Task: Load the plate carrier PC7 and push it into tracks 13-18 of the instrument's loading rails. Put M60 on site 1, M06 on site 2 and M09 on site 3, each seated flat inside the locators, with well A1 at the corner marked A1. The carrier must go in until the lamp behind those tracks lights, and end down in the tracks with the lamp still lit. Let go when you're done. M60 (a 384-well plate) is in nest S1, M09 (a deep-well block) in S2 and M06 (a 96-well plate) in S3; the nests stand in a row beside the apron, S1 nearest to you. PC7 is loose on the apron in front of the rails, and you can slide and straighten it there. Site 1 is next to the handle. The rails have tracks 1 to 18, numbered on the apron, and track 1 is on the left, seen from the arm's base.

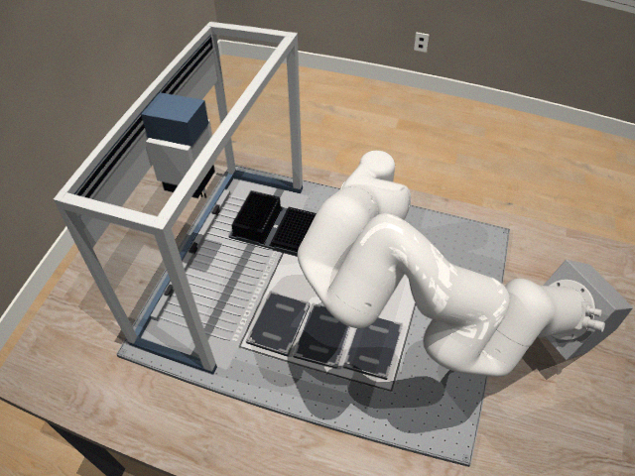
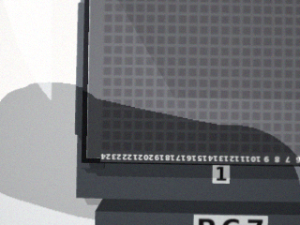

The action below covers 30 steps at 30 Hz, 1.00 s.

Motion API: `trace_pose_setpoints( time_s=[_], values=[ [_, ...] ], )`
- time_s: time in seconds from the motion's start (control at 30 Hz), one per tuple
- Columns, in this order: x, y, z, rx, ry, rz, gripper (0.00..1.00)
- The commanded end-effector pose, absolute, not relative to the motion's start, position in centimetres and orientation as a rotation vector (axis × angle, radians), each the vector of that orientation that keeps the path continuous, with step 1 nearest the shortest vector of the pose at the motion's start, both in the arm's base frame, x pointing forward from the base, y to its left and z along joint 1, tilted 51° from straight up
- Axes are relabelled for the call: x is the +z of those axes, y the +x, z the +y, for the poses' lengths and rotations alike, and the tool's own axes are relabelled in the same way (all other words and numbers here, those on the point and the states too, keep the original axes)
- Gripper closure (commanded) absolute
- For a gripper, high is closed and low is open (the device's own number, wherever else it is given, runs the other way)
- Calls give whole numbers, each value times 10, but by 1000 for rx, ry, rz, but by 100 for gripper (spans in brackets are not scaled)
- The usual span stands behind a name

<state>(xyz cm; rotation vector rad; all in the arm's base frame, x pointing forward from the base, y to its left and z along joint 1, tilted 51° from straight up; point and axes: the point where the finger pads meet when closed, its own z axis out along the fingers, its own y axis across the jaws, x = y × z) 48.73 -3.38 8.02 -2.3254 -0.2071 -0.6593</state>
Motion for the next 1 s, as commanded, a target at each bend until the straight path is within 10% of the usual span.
trace_pose_setpoints(
  time_s=[0.0,0.97],
  values=[
    [84,492,-35,-663,-2326,-207,18],
    [97,514,-36,-663,-2326,-207,18]
  ],
)
